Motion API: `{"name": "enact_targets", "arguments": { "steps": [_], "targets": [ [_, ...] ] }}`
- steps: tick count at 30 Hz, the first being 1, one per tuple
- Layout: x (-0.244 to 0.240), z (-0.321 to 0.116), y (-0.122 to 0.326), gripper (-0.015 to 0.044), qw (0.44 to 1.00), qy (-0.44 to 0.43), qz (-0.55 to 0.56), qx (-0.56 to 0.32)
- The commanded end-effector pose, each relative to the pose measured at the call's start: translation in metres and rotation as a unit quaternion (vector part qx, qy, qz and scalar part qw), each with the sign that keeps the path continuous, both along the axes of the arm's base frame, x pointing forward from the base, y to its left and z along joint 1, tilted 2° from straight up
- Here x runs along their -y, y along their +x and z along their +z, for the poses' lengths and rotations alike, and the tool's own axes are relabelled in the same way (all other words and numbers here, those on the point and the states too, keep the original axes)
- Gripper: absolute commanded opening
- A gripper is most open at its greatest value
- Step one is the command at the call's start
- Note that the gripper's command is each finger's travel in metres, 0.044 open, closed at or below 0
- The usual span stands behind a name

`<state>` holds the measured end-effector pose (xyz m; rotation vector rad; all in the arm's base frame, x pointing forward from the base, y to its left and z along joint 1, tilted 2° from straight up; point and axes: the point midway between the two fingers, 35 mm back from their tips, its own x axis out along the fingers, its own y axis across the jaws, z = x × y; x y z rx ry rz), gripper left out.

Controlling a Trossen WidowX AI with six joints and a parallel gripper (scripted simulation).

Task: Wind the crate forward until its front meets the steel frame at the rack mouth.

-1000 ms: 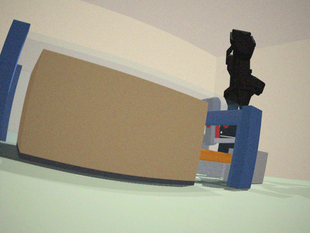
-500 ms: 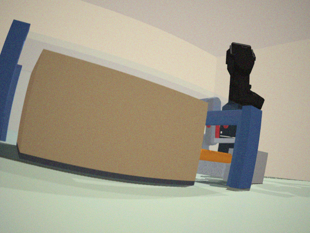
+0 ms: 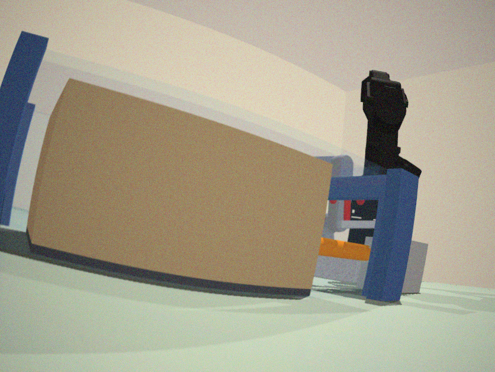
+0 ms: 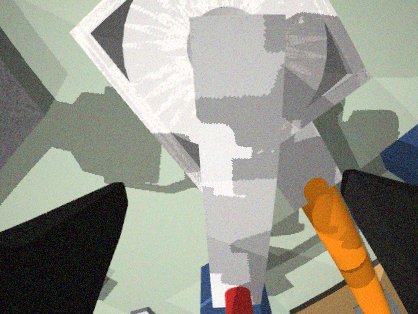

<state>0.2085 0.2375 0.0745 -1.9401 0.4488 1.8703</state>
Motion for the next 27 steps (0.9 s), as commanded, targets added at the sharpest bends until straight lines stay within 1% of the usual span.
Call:
{"name": "enact_targets", "arguments": {
  "steps": [1,13,23,24,27],
  "targets": [
    [0.0,0.0,0.0,0.0414,1.0,0.0,0.0,0.0],
    [0.0,0.0,0.0,0.0099,1.0,0.0,0.0,0.0],
    [0.0,0.0,0.0,0.0032,1.0,0.0,0.0,0.0],
    [0.0,0.0,0.0,0.0006,1.0,0.0,0.0,0.0],
    [0.0,0.0,0.0,0.0,1.0,0.0,0.0,0.0]
  ]
}}
